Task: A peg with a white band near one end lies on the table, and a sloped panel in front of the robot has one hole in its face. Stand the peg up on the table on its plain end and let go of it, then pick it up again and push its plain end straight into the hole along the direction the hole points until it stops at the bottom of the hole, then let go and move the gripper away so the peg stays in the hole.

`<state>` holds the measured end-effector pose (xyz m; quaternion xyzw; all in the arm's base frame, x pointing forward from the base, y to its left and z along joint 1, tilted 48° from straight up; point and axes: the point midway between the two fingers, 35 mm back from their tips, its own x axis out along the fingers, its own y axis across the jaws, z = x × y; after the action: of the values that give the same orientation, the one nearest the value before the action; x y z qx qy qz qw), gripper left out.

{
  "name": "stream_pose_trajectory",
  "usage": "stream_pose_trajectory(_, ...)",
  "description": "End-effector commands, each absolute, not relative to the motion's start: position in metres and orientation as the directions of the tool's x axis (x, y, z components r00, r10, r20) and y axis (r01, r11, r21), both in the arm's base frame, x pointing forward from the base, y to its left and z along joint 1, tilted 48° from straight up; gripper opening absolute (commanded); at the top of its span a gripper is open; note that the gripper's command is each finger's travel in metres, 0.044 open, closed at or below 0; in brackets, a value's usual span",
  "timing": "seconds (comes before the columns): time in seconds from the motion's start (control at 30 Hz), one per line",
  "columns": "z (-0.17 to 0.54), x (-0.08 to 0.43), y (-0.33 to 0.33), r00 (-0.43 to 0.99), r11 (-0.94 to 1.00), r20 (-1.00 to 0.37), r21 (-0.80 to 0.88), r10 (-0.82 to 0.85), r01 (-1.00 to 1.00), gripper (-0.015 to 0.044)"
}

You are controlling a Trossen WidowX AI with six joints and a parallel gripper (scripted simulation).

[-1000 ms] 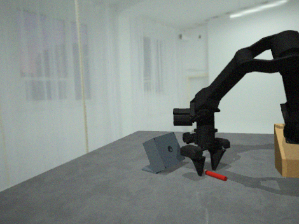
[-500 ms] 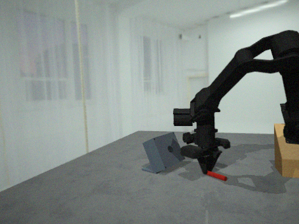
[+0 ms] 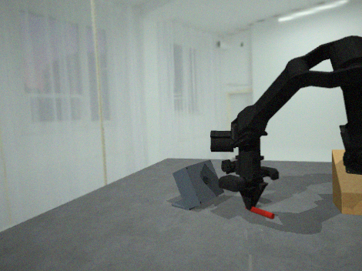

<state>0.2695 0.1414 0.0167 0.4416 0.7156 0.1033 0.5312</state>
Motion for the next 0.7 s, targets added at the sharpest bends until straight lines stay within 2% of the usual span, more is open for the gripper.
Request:
stream_pose_trajectory(0.0,0.018,0.268,0.140,-0.023,0.590,-0.682,0.614,0.731,0.523,0.0049)
stream_pose_trajectory(0.67,0.028,0.262,0.134,0.124,0.590,-0.741,0.614,0.660,0.524,0.0049)
